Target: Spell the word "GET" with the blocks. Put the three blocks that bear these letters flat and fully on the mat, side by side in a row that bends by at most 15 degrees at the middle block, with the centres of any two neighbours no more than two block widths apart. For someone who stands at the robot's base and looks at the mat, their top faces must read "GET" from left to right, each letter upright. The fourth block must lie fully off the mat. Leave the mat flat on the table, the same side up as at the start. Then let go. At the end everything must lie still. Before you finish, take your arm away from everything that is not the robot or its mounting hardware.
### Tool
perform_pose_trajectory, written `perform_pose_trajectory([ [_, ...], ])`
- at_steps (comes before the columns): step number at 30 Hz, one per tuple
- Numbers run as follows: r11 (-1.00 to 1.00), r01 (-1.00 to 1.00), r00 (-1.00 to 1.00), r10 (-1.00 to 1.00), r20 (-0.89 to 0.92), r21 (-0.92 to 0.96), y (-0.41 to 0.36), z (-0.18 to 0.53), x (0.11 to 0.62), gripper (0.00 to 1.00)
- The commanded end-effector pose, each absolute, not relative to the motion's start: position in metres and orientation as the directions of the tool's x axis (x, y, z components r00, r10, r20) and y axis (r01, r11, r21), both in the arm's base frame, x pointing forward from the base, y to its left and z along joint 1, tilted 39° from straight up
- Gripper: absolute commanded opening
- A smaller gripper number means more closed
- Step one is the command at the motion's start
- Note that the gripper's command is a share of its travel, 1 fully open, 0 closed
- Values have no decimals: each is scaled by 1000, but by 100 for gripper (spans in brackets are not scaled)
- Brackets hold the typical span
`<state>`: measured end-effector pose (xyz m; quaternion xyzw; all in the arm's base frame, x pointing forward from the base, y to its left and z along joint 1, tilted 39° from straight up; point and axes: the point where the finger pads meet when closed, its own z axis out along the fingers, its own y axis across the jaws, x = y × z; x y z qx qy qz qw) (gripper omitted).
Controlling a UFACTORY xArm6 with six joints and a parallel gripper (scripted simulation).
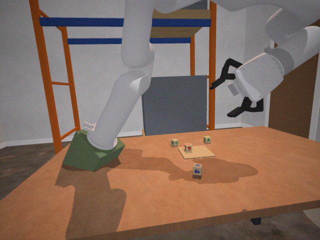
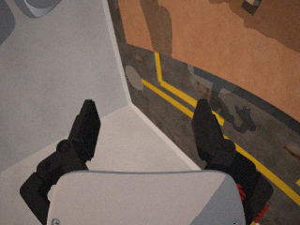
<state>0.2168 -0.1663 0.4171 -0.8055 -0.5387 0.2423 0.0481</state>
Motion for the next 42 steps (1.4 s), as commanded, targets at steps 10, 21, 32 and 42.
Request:
perform_pose_trajectory([
  [10, -415, 846, 303, 891, -339, -335, -166, 418, 217, 100],
  [21, -402, 854, 293, 897, -331, -331, -164, 415, 220, 100],
  [32, -196, 950, 144, 966, -215, -244, -116, 368, 272, 100],
  [42, -44, 987, 26, 993, -116, -153, -66, 332, 305, 100],
])
